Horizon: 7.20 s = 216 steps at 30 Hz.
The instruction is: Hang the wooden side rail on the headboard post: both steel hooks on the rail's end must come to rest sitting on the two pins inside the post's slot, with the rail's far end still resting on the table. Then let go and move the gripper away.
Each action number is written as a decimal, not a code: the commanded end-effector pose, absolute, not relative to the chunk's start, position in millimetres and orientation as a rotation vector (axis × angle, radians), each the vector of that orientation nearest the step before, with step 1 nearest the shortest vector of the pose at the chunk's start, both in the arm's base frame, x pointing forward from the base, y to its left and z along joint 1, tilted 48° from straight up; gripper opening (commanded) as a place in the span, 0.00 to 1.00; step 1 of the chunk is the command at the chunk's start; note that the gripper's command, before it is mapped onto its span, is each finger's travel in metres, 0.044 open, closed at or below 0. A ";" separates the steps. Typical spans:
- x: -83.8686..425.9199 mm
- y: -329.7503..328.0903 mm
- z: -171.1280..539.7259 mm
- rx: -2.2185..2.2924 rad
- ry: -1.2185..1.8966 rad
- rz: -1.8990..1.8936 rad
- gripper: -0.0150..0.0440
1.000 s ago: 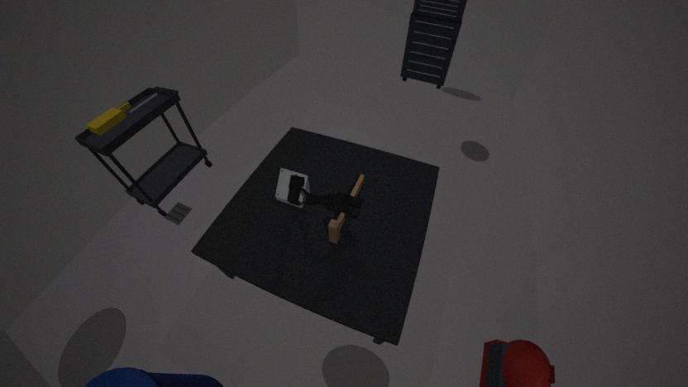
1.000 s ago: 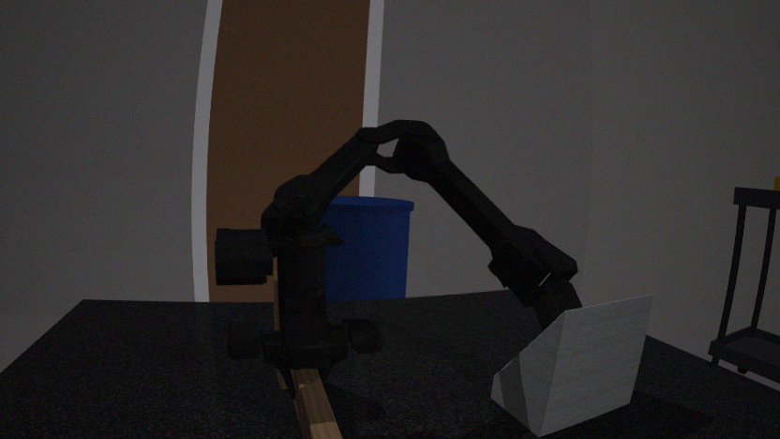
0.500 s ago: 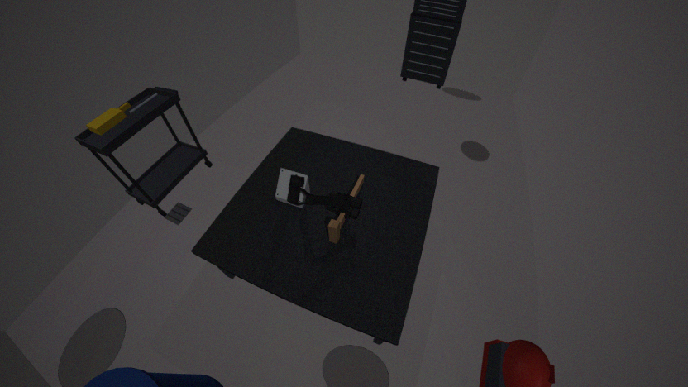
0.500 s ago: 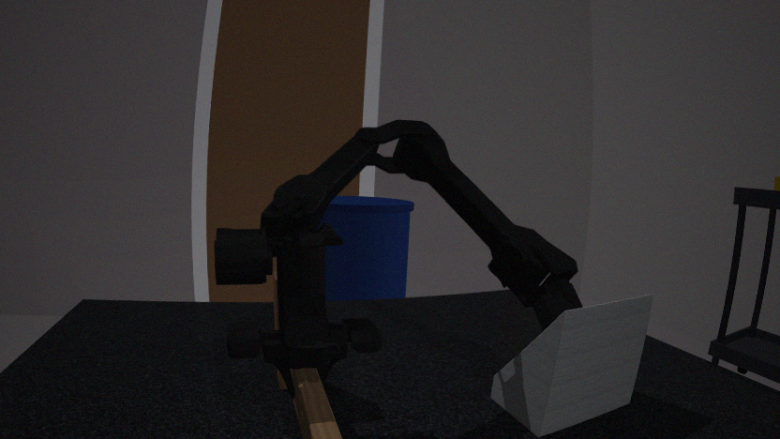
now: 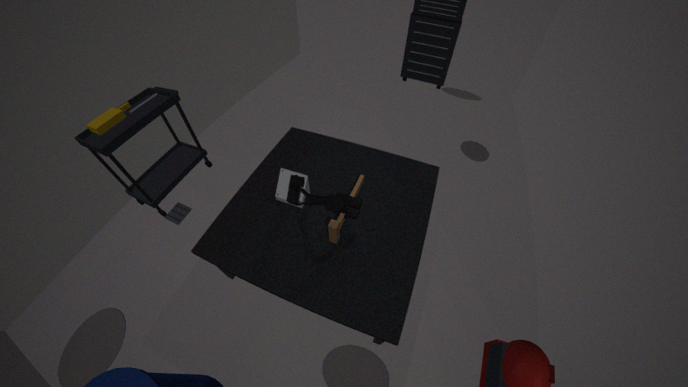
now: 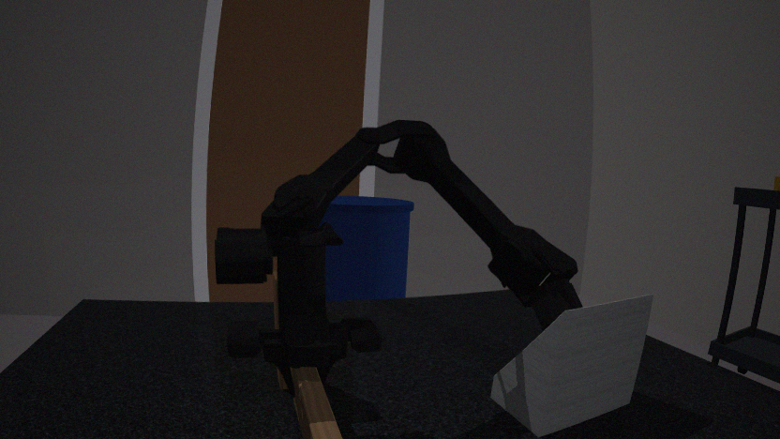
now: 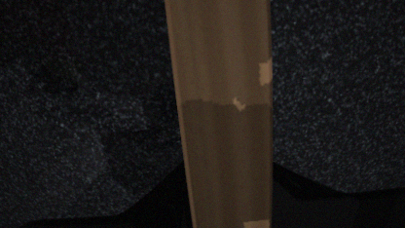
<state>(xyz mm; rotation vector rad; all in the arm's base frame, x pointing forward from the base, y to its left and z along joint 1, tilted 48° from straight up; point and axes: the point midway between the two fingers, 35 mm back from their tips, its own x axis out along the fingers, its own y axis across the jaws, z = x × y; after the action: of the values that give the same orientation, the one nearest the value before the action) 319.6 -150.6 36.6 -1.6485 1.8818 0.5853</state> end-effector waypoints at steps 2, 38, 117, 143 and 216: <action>320.1 -151.2 38.6 -1.655 1.880 0.583 0.25; 320.6 -153.7 41.8 -1.655 1.880 0.583 0.25; 319.4 -159.3 48.4 -1.656 1.880 0.582 0.25; 319.0 -161.0 50.9 -1.656 1.880 0.582 0.25; 318.7 -166.7 56.8 -1.656 1.881 0.582 0.25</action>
<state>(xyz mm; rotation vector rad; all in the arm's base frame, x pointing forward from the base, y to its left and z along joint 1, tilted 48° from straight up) 317.2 -165.8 54.2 -1.6493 1.8841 0.5869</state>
